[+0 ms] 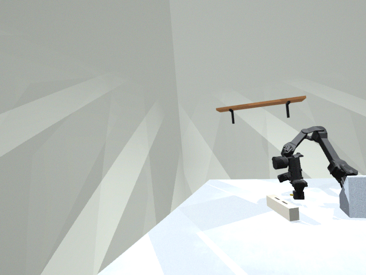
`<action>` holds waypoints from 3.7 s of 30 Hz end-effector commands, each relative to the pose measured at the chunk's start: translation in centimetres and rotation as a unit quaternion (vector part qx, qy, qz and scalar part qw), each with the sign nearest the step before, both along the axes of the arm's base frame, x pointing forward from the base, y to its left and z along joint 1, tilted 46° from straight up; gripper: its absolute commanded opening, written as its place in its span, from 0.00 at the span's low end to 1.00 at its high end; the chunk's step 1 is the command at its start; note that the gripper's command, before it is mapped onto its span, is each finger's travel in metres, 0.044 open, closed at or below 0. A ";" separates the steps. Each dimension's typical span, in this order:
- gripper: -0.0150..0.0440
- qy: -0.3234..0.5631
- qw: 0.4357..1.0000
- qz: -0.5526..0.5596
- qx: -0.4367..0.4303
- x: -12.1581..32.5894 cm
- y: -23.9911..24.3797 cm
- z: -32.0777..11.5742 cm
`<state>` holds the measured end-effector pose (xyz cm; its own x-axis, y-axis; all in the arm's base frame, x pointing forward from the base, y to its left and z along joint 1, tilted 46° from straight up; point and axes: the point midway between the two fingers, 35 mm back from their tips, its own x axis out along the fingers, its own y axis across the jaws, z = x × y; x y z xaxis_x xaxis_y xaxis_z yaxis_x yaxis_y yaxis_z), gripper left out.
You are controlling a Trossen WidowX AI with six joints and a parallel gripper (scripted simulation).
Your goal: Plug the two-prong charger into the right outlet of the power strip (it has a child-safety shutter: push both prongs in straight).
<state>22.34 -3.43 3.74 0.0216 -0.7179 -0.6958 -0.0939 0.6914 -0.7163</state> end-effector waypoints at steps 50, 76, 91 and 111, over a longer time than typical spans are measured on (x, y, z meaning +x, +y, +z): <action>0.25 0.144 0.980 0.134 -0.019 2.7 1.6 -4.3; 0.25 0.150 0.979 0.140 -0.020 4.1 2.1 -5.0; 0.25 0.150 0.979 0.140 -0.020 4.3 2.2 -5.0; 0.25 0.150 0.979 0.140 -0.020 4.6 2.4 -5.1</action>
